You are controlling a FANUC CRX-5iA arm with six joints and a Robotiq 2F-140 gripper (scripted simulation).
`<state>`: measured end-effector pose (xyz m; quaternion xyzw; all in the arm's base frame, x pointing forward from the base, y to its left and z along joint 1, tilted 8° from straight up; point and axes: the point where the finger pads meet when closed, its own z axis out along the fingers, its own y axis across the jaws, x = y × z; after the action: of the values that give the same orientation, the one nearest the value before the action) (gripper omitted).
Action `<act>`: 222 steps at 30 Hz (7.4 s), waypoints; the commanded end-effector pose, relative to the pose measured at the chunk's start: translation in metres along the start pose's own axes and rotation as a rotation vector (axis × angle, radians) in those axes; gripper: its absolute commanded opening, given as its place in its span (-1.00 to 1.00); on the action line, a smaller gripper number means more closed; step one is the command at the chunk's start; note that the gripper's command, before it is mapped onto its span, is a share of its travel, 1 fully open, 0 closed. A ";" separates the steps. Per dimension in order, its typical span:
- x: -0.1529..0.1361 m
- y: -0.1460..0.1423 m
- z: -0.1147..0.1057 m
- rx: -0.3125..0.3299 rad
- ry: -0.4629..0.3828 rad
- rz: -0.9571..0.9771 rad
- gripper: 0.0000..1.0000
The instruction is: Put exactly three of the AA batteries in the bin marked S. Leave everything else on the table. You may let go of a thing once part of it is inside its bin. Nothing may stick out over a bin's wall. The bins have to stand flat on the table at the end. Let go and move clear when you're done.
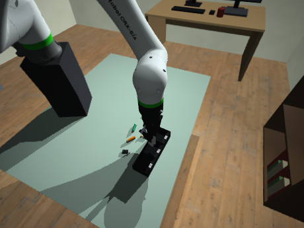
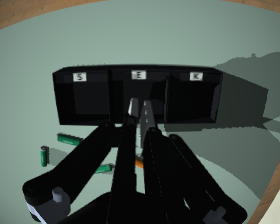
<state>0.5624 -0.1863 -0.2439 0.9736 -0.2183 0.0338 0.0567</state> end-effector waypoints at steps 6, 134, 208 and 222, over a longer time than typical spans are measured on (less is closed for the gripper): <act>0.000 0.000 0.014 0.000 0.001 0.000 -0.89; -0.020 -0.082 0.022 0.000 0.001 0.000 -0.89; -0.020 -0.082 0.045 0.000 0.001 0.000 -0.89; -0.020 -0.082 0.019 0.000 0.001 0.000 -0.89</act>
<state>0.5805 -0.1075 -0.2770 0.9736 -0.2183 0.0340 0.0567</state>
